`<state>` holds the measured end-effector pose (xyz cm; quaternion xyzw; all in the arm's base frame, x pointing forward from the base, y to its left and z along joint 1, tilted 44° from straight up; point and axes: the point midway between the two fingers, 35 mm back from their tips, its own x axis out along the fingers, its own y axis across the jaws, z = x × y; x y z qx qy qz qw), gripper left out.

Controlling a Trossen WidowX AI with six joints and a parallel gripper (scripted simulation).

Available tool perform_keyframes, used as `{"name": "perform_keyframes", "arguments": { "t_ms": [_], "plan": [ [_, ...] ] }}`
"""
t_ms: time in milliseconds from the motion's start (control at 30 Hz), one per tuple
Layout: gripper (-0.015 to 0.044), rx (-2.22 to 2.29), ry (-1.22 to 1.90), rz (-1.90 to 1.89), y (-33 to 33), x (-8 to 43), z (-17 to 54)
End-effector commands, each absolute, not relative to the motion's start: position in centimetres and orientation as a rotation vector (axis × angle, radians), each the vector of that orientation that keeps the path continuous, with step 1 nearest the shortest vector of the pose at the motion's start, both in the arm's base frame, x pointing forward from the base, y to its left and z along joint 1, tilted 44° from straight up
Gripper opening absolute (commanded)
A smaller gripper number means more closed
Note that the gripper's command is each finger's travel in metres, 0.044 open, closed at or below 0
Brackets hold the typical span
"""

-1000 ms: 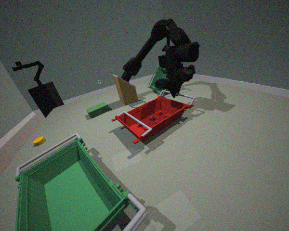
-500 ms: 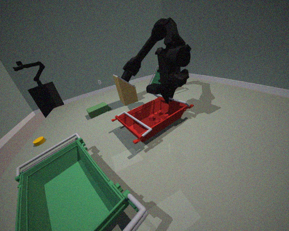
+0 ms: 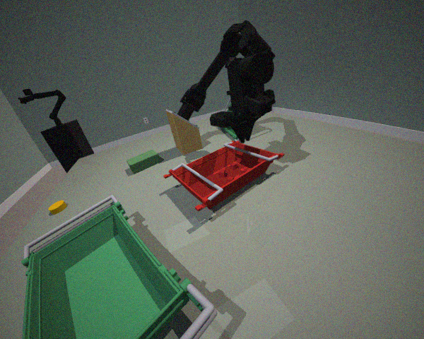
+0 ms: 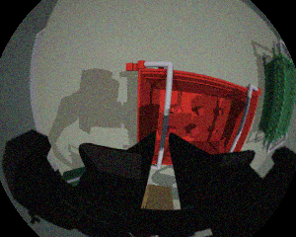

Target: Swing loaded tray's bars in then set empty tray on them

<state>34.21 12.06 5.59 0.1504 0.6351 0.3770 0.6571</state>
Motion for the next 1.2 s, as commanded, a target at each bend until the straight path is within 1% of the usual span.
{"name": "perform_keyframes", "arguments": {
  "t_ms": [0,633,733,1000,1167],
  "plan": [
    [0.0083,0.341,1.444,0.855,12.2,34.1,5.4],
    [0.0083,0.341,1.444,0.855,12.2,34.1,5.4],
    [0.0004,0.341,1.444,0.855,12.2,34.1,5.4],
    [0.0000,0.341,1.441,0.852,11.6,34.4,5.9],
    [0.0000,0.339,1.425,0.831,7.2,35.6,10.3]
  ]
}}
